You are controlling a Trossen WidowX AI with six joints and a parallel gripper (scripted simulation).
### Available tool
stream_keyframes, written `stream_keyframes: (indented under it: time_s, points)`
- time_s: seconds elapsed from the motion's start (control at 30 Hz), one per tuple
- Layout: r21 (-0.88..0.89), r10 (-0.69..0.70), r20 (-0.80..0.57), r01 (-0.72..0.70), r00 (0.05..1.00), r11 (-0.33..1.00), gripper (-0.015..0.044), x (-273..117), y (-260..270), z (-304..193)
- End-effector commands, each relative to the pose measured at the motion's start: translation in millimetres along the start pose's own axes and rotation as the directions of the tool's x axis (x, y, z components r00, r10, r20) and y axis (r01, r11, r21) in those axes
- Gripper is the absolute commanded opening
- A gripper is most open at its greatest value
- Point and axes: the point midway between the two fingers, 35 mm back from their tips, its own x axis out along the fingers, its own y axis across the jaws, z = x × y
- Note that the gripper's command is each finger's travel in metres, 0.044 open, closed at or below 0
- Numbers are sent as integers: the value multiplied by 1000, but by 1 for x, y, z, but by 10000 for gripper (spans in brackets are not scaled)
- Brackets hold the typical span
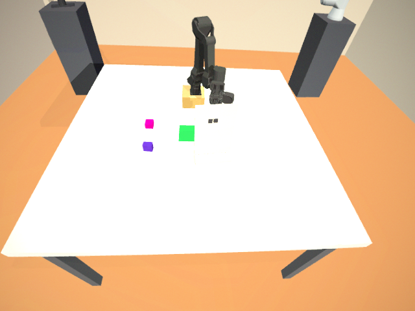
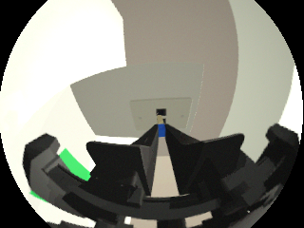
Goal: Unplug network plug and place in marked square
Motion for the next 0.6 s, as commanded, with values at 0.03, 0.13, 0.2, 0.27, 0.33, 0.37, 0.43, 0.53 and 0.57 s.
stream_keyframes:
  time_s: [0.03, 0.13, 0.2, 0.27, 0.33, 0.37, 0.43, 0.53, 0.57]
  points:
    - [-6, 0, -3, 0, 1000, 1000, 0, -5, 0, -1]
    - [-6, 0, -3, 0, 1000, 1000, 0, -7, 0, -2]
    - [-6, 0, -3, 0, 1000, 1000, 0, -8, 0, -2]
    - [-7, 0, -3, -1, 1000, 1000, 0, -10, 0, -2]
    - [-7, 1, -3, -1, 1000, 1000, 0, -11, 0, -2]
    - [-7, 1, -3, -1, 1000, 1000, 0, -12, 0, -2]
    - [-7, 1, -3, -1, 1000, 1000, 0, -13, 0, -3]
    - [-7, 1, -3, -1, 1000, 1000, 0, -15, 0, -3]
    - [-7, 1, -4, -1, 1000, 1000, 0, -16, 0, -3]
